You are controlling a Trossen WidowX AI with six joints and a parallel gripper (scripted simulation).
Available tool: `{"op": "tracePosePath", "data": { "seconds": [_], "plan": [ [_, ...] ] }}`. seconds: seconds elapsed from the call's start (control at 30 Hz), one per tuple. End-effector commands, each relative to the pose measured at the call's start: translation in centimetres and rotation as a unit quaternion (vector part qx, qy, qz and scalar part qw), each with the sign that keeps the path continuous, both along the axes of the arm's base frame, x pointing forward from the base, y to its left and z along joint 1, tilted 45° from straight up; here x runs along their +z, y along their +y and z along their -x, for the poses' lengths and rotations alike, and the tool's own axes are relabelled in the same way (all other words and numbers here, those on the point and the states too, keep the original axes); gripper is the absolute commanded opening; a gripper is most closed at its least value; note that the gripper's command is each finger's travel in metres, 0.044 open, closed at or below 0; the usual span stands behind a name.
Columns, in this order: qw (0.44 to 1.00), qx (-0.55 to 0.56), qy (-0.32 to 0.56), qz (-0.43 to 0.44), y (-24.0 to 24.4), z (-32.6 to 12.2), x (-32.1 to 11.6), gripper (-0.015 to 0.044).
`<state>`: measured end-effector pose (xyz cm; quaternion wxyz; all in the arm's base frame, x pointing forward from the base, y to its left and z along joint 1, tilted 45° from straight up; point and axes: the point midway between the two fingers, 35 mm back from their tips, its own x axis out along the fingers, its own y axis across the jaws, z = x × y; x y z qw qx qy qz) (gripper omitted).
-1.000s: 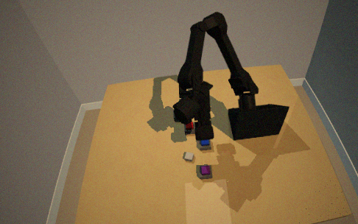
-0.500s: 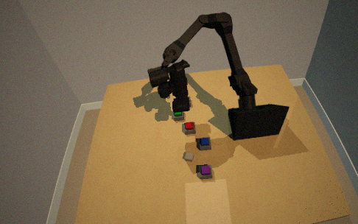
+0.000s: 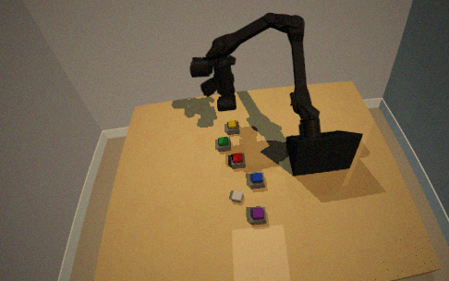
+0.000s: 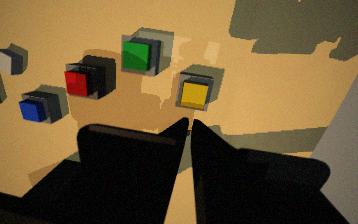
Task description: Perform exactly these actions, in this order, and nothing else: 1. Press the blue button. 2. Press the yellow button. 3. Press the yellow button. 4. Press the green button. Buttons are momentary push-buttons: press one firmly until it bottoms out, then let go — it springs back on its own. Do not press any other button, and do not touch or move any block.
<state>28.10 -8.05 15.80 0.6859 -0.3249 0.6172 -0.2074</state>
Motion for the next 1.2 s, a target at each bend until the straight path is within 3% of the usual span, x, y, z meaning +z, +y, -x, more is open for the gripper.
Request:
{"op": "tracePosePath", "data": {
  "seconds": [0.0, 0.13, 1.17],
  "plan": [
    [1.000, 0.000, 0.002, 0.004, -1.1, -0.2, -0.3, 0.0020],
    [1.000, 0.000, 0.001, 0.006, -4.5, -0.8, -3.7, 0.0020],
    [1.000, 0.000, 0.001, 0.007, -7.1, -1.3, -6.2, 0.0020]
  ]
}}
